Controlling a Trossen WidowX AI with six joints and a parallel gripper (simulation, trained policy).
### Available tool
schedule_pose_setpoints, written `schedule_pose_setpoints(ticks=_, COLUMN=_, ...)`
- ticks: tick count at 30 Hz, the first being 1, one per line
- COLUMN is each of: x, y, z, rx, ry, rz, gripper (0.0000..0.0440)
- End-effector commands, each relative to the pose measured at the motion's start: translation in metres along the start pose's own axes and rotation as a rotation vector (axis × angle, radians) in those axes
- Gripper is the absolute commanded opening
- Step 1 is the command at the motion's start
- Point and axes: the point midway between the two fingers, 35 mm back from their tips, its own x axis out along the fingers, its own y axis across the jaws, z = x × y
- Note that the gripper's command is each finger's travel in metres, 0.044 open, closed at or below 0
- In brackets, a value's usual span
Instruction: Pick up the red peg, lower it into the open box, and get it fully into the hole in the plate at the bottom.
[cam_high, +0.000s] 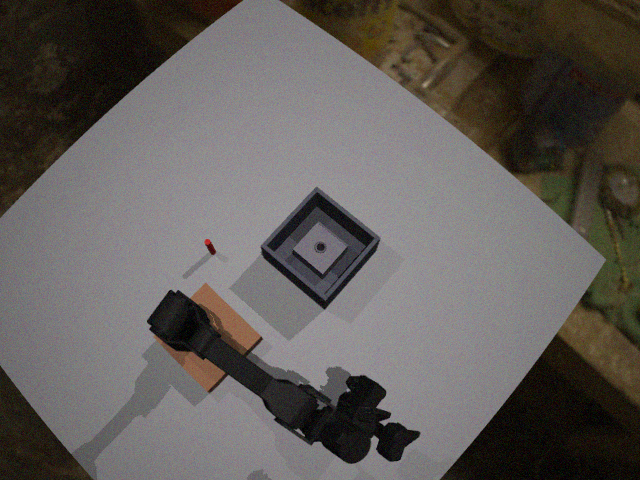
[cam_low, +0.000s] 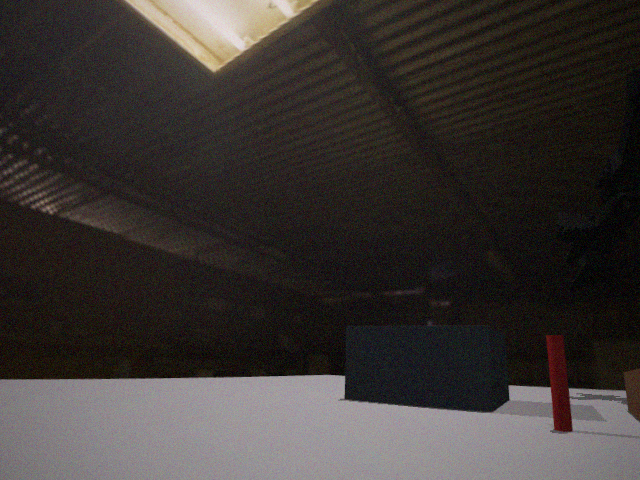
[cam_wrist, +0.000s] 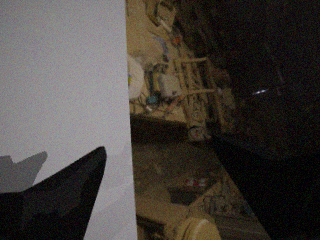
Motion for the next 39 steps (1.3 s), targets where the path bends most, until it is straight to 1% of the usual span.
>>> schedule_pose_setpoints(ticks=1, x=0.007, y=0.012, z=0.023, rx=0.073, ry=-0.002, rz=0.052, gripper=0.044)
schedule_pose_setpoints(ticks=9, x=0.017, y=0.056, z=0.096, rx=0.278, ry=0.013, rz=0.224, gripper=0.044)
schedule_pose_setpoints(ticks=13, x=0.014, y=0.081, z=0.132, rx=0.37, ry=0.038, rz=0.307, gripper=0.044)
schedule_pose_setpoints(ticks=18, x=0.004, y=0.112, z=0.173, rx=0.472, ry=0.082, rz=0.402, gripper=0.044)
schedule_pose_setpoints(ticks=23, x=-0.014, y=0.144, z=0.21, rx=0.559, ry=0.139, rz=0.487, gripper=0.044)
schedule_pose_setpoints(ticks=29, x=-0.042, y=0.183, z=0.247, rx=0.648, ry=0.221, rz=0.572, gripper=0.044)
schedule_pose_setpoints(ticks=39, x=-0.099, y=0.247, z=0.287, rx=0.754, ry=0.395, rz=0.671, gripper=0.044)
